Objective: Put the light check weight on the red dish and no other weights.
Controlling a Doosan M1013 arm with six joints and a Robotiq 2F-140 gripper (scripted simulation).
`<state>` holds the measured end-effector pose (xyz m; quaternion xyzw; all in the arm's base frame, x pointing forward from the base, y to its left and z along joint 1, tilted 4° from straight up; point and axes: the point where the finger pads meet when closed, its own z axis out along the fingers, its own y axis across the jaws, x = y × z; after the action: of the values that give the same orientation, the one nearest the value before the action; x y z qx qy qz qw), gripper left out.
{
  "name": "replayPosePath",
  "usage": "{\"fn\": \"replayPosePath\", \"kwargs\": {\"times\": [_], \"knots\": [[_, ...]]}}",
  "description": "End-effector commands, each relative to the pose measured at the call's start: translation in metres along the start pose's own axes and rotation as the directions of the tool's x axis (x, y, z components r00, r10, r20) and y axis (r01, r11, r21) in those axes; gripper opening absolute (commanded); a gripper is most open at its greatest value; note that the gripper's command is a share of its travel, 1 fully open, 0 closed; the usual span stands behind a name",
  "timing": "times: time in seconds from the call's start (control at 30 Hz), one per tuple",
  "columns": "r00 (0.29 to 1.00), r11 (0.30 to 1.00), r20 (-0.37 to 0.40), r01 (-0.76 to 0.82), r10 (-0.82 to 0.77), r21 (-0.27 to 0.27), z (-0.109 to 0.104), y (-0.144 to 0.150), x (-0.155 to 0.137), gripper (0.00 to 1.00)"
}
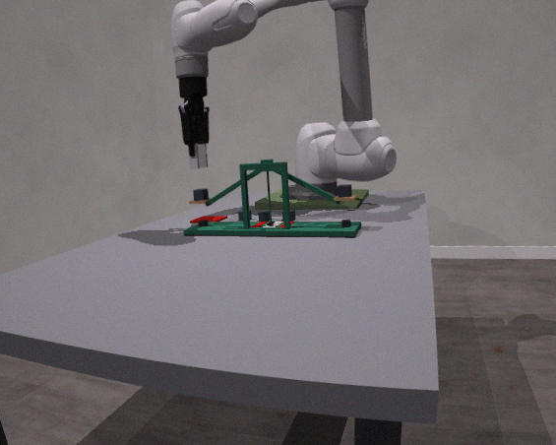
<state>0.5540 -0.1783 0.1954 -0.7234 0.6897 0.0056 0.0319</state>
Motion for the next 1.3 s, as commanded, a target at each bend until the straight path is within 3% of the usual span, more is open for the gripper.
{"fn": "replayPosePath", "kwargs": {"times": [0.0,1.27], "knots": [[1.0,1.0,0.0,0.0,0.0,0.0,0.001,0.0,0.0,0.35],[1.0,1.0,0.0,0.0,0.0,0.0,0.045,0.0,0.0,0.35]]}}
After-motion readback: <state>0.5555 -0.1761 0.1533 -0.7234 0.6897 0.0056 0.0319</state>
